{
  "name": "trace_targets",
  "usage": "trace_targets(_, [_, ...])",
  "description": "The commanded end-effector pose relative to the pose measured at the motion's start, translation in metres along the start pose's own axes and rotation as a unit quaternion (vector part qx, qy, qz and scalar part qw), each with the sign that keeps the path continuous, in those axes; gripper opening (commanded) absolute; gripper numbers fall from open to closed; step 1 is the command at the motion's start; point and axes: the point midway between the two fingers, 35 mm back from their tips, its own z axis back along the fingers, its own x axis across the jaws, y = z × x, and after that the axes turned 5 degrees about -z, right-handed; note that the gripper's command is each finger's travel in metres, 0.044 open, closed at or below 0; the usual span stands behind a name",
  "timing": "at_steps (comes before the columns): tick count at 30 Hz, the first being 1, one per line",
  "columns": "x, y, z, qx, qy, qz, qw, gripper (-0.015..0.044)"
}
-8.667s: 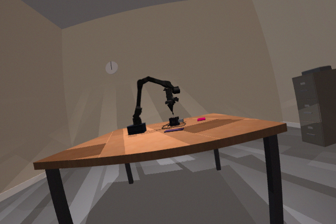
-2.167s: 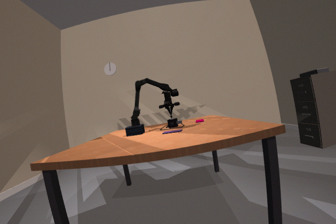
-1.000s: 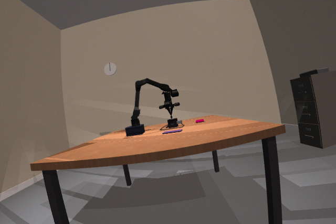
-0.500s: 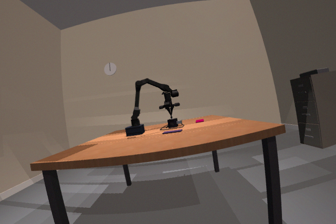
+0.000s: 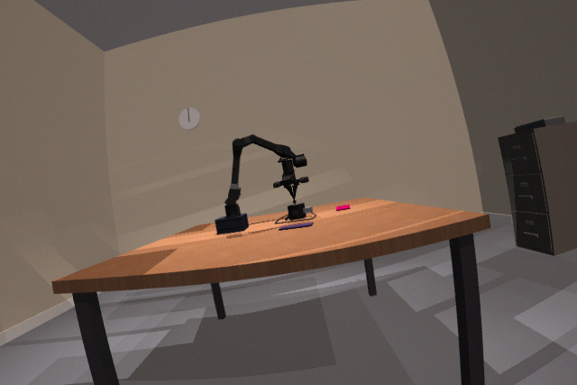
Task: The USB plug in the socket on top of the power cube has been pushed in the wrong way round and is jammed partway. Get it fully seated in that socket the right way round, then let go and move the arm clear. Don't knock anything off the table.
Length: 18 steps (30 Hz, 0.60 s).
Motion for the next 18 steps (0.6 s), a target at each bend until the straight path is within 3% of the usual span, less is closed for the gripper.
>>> trace_targets(1, [0.0001,0.0004,-0.0007,0.002,0.0,-0.003,1.0,0.0])
trace_targets(18, [0.0001,0.0002,-0.0028,0.002,0.0,-0.003,1.0,0.0])
